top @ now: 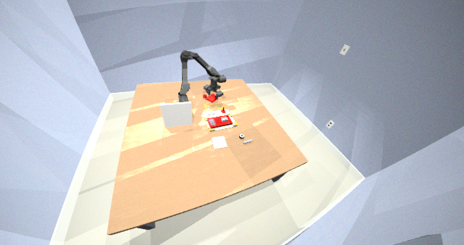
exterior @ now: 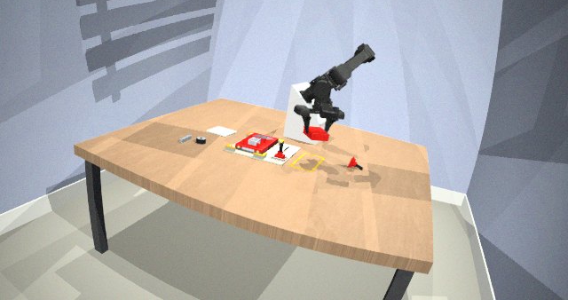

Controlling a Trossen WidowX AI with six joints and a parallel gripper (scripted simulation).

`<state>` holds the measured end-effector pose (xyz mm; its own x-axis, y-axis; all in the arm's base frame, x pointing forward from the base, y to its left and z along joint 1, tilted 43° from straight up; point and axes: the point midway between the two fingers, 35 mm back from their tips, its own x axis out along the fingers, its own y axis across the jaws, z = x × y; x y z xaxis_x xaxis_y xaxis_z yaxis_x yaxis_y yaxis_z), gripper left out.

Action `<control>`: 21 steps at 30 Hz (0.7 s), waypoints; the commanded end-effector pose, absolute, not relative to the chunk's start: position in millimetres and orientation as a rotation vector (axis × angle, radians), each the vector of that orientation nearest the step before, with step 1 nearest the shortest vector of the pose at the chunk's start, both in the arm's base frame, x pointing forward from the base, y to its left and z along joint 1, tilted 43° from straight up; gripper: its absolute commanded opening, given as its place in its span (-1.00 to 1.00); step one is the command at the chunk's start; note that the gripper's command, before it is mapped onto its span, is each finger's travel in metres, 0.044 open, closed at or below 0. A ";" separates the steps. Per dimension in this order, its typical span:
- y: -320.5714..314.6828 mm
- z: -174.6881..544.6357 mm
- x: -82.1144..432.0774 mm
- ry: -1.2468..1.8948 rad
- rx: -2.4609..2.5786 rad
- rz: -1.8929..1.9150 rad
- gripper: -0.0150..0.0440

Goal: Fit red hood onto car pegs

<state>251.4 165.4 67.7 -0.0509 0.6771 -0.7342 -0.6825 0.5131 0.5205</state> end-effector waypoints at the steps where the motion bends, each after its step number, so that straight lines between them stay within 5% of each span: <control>1: 164.7 66.3 252.5 1.191 -0.003 1.100 -0.49; 21: 98.7 10.9 309.4 1.313 0.152 0.898 -0.49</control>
